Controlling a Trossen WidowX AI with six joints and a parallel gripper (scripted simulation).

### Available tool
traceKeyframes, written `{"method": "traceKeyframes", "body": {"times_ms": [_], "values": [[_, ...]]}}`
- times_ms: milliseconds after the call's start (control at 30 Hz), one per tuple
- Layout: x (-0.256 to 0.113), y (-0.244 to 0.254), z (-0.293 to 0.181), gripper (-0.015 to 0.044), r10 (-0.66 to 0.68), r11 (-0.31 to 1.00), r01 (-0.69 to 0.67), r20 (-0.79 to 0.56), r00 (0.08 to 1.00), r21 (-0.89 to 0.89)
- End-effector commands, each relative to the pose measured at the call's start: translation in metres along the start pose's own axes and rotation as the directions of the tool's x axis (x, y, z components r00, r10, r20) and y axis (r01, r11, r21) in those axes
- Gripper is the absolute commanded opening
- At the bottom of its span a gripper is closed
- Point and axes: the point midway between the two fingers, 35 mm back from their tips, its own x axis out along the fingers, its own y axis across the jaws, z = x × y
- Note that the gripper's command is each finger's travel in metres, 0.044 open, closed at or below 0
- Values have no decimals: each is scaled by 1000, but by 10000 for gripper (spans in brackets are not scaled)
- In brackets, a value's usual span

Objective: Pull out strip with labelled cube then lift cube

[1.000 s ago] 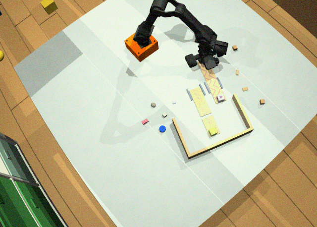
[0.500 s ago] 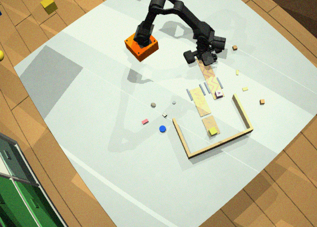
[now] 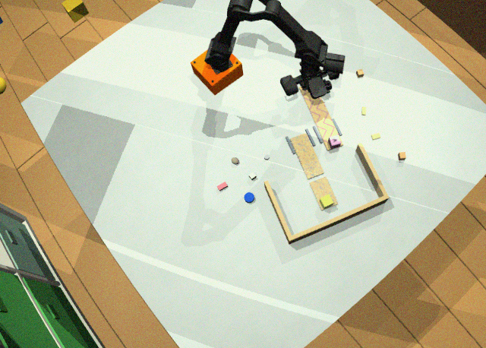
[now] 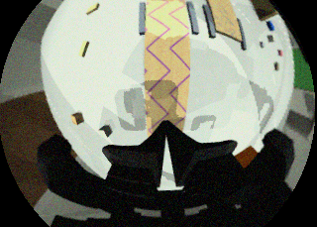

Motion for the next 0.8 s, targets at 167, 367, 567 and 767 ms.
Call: {"method": "traceKeyframes", "body": {"times_ms": [167,367,567,767], "values": [[5,-4,-8,0,-14,1000,14,-27,1000,-3],[5,-4,-8,0,-14,1000,14,-27,1000,-3],[5,-4,-8,0,-14,1000,14,-27,1000,-3],[-21,1,1,0,-7,1000,7,-13,1000,-2]]}}
